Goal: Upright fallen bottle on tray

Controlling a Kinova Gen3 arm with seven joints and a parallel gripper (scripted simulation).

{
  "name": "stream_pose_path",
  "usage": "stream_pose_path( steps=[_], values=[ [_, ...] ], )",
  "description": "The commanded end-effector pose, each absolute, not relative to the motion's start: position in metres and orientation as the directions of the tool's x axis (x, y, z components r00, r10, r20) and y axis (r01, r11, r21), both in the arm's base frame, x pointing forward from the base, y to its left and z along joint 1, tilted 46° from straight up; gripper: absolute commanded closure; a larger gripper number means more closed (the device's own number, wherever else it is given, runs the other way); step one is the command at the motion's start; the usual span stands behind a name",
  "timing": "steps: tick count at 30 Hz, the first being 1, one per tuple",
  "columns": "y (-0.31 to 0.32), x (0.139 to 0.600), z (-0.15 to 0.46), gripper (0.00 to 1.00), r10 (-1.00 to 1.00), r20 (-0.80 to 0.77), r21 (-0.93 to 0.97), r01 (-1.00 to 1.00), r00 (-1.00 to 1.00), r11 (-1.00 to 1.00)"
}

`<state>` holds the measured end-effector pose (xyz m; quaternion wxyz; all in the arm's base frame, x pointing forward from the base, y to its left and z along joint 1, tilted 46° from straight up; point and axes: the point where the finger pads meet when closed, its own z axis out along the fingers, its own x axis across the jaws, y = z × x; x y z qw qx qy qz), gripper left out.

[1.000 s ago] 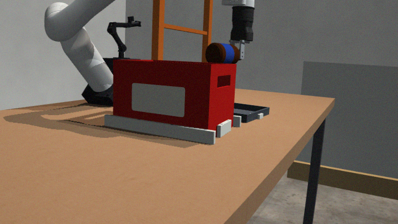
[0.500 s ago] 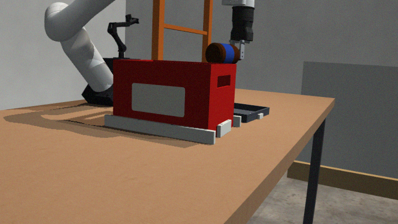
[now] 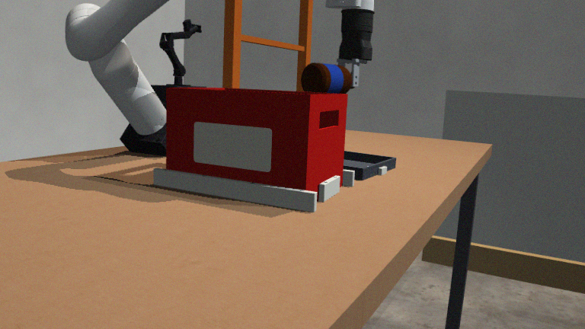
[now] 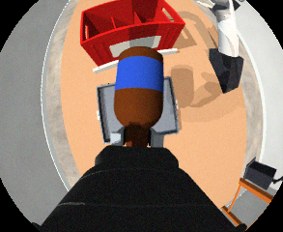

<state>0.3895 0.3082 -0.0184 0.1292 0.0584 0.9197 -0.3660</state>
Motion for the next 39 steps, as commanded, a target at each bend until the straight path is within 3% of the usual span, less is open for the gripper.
stream_pose_path(
  steps=[1, 18, 39],
  values=[
    [0.3094, 0.3895, -0.0174, 1.0, 0.026, -0.295, -0.651, 0.221, -0.955, 0.726],
    [0.3095, 0.3895, -0.0175, 1.0, 0.173, -0.42, -0.578, 0.41, -0.891, 0.706],
    [0.3095, 0.3896, -0.0175, 1.0, 0.184, -0.429, -0.571, 0.423, -0.884, 0.703]
  ],
)
